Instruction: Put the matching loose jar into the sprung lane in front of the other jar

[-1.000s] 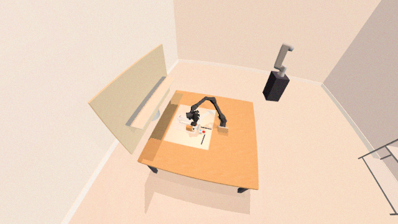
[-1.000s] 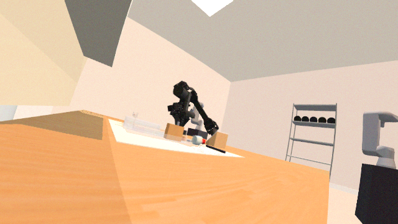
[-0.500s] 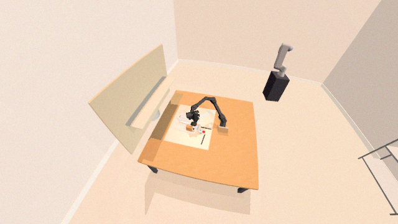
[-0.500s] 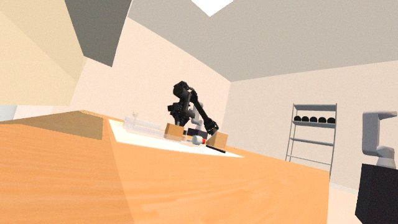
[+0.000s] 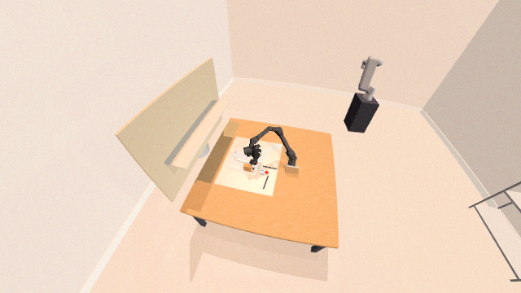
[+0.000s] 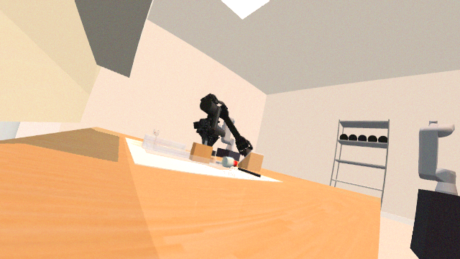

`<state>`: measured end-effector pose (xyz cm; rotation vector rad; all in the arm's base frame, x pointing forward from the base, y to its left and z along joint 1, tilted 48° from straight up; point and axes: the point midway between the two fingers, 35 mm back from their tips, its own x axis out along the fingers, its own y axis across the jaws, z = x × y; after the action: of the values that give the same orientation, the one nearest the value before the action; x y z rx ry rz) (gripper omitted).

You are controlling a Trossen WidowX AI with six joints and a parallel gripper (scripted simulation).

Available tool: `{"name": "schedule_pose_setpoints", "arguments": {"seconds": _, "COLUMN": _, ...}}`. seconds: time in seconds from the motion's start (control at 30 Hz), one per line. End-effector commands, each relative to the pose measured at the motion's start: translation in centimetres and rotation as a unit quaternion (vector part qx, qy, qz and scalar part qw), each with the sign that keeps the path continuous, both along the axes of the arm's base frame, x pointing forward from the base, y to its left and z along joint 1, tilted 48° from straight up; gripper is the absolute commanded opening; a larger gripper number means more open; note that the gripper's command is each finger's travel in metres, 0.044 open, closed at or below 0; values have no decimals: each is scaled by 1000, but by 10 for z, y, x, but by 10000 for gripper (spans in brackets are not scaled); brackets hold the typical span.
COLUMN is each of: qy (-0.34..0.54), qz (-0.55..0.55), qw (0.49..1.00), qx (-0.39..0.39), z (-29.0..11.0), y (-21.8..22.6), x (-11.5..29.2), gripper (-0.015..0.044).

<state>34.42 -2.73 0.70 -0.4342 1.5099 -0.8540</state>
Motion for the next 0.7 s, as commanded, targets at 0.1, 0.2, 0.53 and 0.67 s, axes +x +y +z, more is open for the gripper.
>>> {"name": "schedule_pose_setpoints", "arguments": {"seconds": 0.1, "qy": -12, "qz": 6, "qw": 1000, "qx": -8, "z": 3, "y": -2, "x": 8, "gripper": 0}}
{"name": "schedule_pose_setpoints", "arguments": {"seconds": 0.2, "qy": -12, "qz": 6, "qw": 1000, "qx": -8, "z": 3, "y": -3, "x": 8, "gripper": 0}}
{"name": "schedule_pose_setpoints", "arguments": {"seconds": 0.53, "qy": -12, "qz": 6, "qw": 1000, "qx": -8, "z": 3, "y": -3, "x": 9, "gripper": 0}}
{"name": "schedule_pose_setpoints", "arguments": {"seconds": 0.67, "qy": -12, "qz": 6, "qw": 1000, "qx": -8, "z": 3, "y": -4, "x": 9, "gripper": 0}}
